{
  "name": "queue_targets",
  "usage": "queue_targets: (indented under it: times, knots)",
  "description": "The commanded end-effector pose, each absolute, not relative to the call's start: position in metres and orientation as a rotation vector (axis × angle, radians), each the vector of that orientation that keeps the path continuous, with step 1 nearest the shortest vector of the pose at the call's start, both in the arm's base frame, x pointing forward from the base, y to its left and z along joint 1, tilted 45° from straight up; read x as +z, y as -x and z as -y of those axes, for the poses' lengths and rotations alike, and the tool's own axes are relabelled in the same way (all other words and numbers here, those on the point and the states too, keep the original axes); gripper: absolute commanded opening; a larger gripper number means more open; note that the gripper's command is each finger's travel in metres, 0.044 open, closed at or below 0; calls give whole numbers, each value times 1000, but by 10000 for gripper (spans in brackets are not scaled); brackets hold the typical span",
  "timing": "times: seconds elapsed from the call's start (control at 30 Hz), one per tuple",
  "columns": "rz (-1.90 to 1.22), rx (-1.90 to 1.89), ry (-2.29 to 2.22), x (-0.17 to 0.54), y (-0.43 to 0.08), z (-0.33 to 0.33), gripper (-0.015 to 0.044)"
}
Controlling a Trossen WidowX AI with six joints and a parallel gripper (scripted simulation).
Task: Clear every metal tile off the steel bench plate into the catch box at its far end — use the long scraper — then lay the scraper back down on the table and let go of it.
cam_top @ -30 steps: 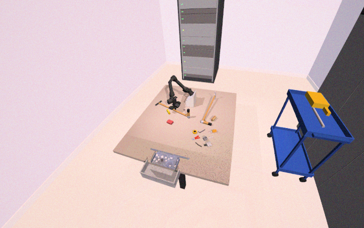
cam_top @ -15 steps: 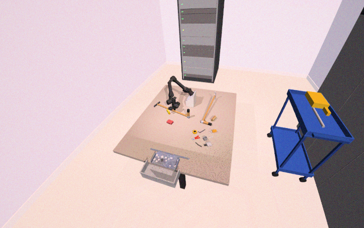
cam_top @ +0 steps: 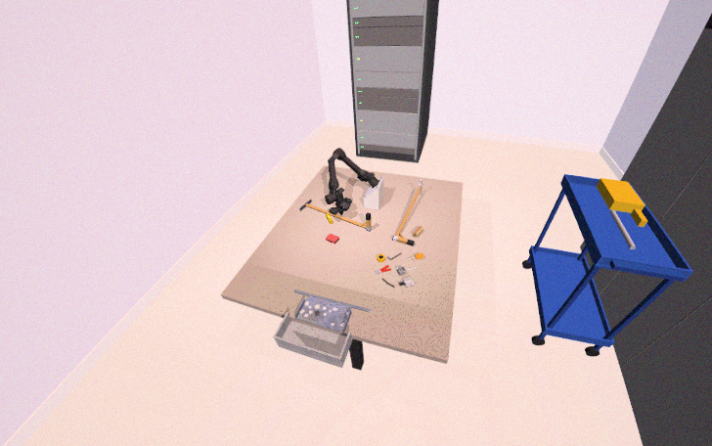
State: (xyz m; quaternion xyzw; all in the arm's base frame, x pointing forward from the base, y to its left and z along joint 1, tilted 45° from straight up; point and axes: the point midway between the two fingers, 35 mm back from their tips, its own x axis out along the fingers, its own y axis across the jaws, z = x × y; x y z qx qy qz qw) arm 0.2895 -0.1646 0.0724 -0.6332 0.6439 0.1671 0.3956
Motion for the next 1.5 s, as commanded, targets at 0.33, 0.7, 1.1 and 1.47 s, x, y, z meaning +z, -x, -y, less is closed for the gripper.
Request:
queue_targets:
  times: [0.33,0.7,1.1,1.47]
  knots:
    - [-1623,411,1608,113,-286,127,0]
    - [-1623,410,1615,135,-277,108,0]
    - [-1625,523,1717,161,-241,77,0]
    - [-1624,551,1736,157,-237,78,0]
